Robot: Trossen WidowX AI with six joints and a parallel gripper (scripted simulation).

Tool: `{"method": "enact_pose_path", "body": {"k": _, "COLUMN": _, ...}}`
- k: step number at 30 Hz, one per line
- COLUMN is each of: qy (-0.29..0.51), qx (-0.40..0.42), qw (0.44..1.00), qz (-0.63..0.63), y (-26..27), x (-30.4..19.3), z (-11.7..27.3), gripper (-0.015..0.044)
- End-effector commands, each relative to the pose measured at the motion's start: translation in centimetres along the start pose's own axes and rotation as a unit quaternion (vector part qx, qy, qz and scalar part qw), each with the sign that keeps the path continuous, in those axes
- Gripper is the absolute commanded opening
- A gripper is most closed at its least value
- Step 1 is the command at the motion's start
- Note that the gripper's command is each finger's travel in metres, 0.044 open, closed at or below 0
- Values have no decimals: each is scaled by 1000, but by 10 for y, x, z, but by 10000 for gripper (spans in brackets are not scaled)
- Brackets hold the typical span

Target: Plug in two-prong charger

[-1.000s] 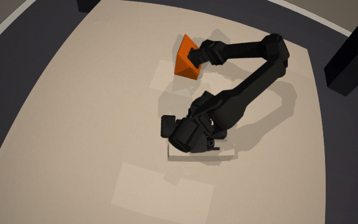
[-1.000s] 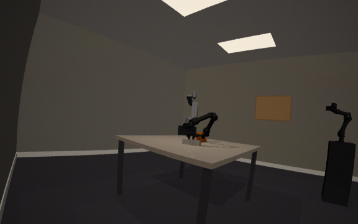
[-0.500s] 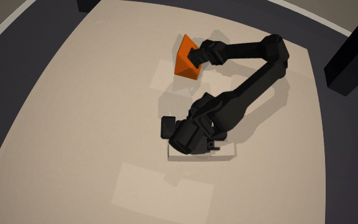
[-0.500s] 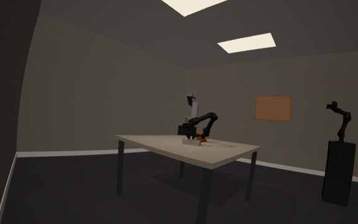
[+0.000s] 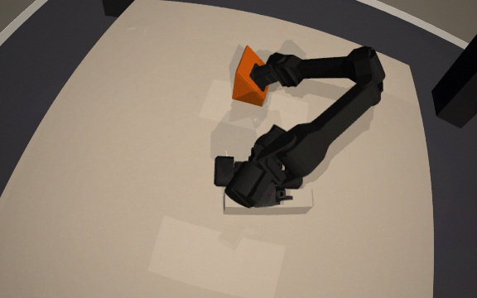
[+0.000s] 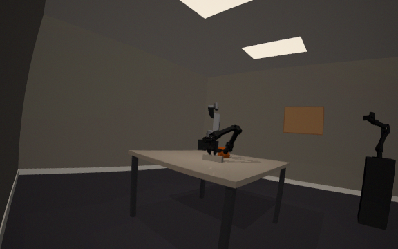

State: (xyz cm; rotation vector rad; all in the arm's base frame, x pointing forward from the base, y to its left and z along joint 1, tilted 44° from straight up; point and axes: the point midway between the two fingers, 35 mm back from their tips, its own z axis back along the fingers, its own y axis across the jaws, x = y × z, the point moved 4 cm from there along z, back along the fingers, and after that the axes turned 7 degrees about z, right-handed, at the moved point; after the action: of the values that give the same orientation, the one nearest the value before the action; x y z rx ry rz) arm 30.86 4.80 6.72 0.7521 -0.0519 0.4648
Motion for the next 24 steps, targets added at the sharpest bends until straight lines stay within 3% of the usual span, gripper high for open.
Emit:
{"method": "enact_pose_path", "body": {"k": 1, "qy": -10, "qx": -3, "qw": 1000, "qz": 11, "y": -1, "x": 8, "z": 0, "gripper": 0}}
{"method": "enact_pose_path", "body": {"k": 24, "qy": -10, "qx": -3, "qw": 1000, "qz": 11, "y": 0, "x": 5, "z": 0, "gripper": 0}}
